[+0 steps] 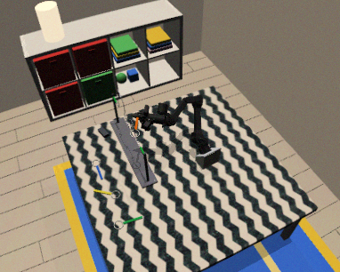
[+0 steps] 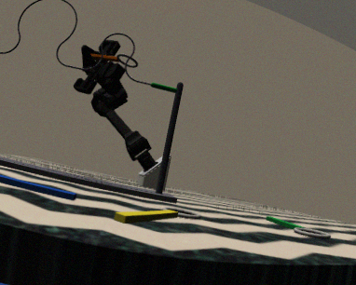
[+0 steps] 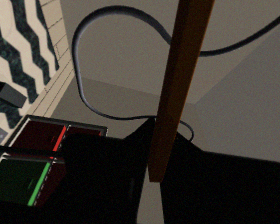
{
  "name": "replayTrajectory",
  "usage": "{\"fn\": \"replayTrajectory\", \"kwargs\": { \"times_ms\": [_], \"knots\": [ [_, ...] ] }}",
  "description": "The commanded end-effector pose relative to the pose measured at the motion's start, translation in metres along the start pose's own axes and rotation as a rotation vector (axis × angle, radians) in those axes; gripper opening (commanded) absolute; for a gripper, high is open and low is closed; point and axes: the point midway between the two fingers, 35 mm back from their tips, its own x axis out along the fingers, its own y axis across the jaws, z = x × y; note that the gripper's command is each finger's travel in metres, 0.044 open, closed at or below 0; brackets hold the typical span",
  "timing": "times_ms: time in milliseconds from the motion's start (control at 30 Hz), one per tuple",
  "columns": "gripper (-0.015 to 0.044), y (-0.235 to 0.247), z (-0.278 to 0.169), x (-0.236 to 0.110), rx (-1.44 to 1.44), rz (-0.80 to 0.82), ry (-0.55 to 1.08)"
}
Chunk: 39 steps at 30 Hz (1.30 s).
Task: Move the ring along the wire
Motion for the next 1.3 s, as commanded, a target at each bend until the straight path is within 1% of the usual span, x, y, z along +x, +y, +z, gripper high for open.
{"fn": "replayTrajectory", "kwargs": {
  "times_ms": [0,600,733,967,1267],
  "knots": [
    [-0.0150,0.008,0.000,-0.002,0.047,0.019,0.006],
    [-0.0150,0.070,0.014,-0.017,0.403,0.217,0.053],
    [-0.0150,0.083,0.020,-0.022,0.489,0.264,0.061],
    [-0.0150,0.106,0.035,-0.023,0.650,0.316,0.010],
    [-0.0150,0.128,0.057,-0.037,0.840,0.410,0.029]
  ]
}}
